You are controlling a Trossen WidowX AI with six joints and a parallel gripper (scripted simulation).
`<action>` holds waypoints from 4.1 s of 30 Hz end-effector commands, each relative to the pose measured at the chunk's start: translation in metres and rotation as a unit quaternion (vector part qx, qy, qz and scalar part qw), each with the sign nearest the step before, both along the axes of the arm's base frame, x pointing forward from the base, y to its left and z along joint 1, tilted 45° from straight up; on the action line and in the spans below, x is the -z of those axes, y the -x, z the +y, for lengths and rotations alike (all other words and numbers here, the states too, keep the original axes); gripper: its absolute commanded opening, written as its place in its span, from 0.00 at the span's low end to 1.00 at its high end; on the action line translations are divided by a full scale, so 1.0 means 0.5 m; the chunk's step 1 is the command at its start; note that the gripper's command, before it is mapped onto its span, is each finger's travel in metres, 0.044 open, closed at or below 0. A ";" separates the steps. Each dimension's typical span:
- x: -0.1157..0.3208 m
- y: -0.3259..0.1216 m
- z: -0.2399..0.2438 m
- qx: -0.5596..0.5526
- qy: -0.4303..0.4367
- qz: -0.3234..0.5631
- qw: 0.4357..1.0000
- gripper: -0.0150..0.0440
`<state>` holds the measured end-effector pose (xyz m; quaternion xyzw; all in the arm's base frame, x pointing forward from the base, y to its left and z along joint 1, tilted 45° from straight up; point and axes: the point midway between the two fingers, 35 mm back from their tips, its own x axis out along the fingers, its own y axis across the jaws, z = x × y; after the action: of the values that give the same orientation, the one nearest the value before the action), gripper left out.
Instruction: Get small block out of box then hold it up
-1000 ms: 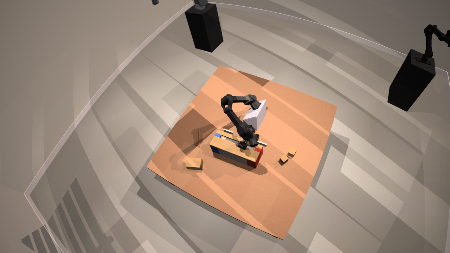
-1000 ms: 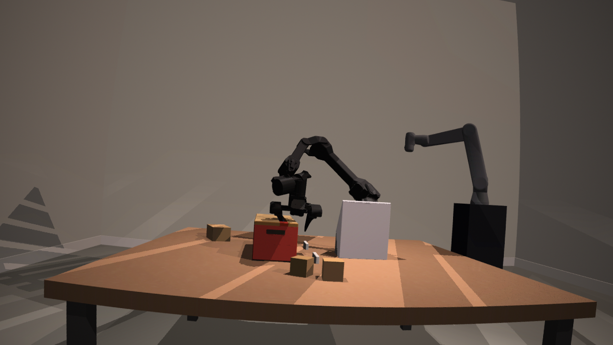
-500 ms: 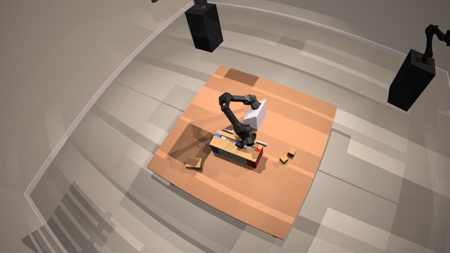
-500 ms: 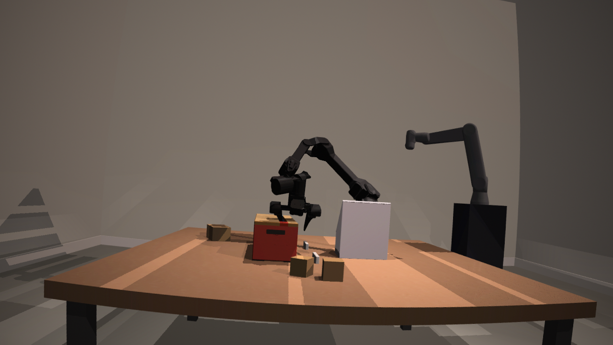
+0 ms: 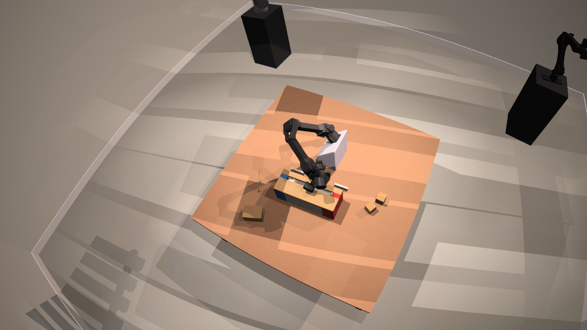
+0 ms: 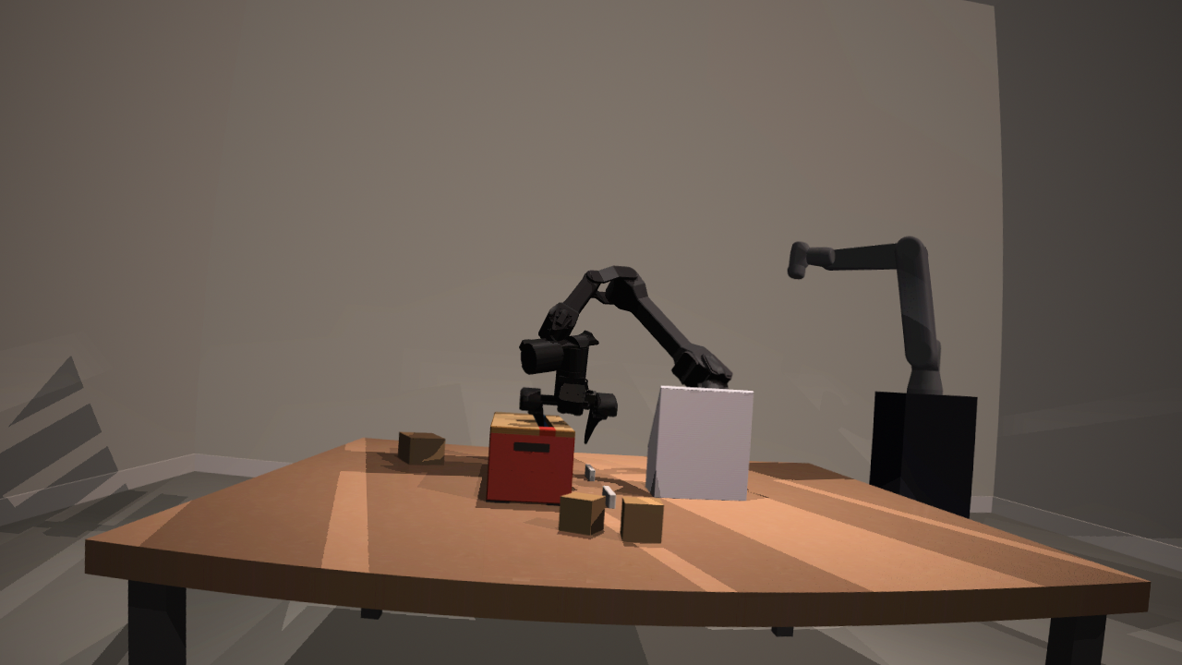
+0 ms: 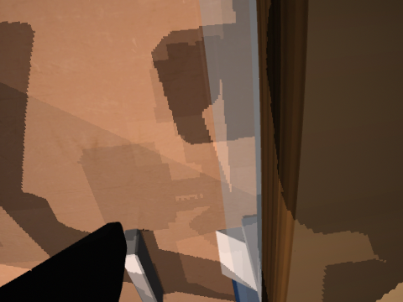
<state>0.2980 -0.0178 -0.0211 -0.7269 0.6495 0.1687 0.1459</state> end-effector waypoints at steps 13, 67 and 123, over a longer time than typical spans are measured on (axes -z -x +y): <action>0.002 0.009 -0.003 0.001 0.002 0.002 1.000 0.93; -0.038 0.003 -0.042 0.001 0.003 0.002 1.000 0.93; -0.085 -0.004 -0.089 0.001 0.003 0.002 1.000 0.93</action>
<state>0.3004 -0.0580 0.0190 -0.7273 0.6496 0.1685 0.1437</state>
